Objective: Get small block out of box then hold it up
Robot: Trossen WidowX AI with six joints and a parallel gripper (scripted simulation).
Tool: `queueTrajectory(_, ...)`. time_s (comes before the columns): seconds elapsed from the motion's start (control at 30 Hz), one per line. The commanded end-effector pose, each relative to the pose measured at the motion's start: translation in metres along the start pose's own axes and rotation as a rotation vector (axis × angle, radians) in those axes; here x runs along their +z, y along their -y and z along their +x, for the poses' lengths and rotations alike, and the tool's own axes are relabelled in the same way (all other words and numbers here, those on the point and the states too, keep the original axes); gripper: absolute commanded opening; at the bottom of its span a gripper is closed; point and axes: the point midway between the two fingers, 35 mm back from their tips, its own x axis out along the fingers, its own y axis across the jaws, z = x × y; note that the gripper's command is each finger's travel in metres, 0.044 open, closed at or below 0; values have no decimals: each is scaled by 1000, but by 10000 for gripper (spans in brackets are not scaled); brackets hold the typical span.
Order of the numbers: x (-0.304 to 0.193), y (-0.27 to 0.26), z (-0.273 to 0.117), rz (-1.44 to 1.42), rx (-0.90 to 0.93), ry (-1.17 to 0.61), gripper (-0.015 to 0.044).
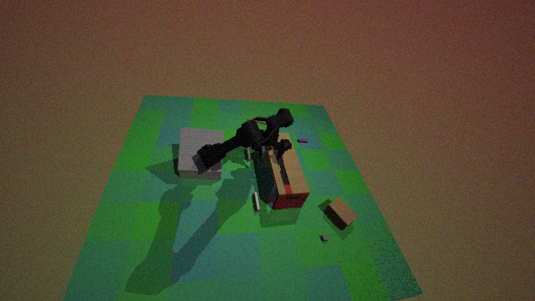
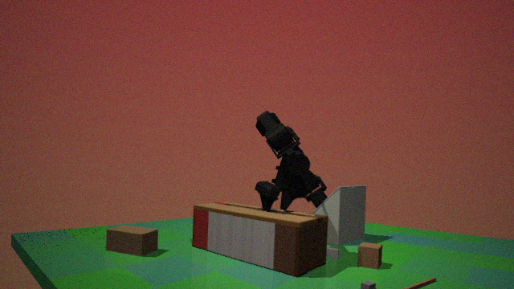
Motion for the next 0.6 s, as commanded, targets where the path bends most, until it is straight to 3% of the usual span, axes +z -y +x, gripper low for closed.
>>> queueTrajectory(0.0, 1, -1, 9, -7, 1, -7, 400)
queueTrajectory(0.57, 7, -3, 25, 1, 1, -4, 400)
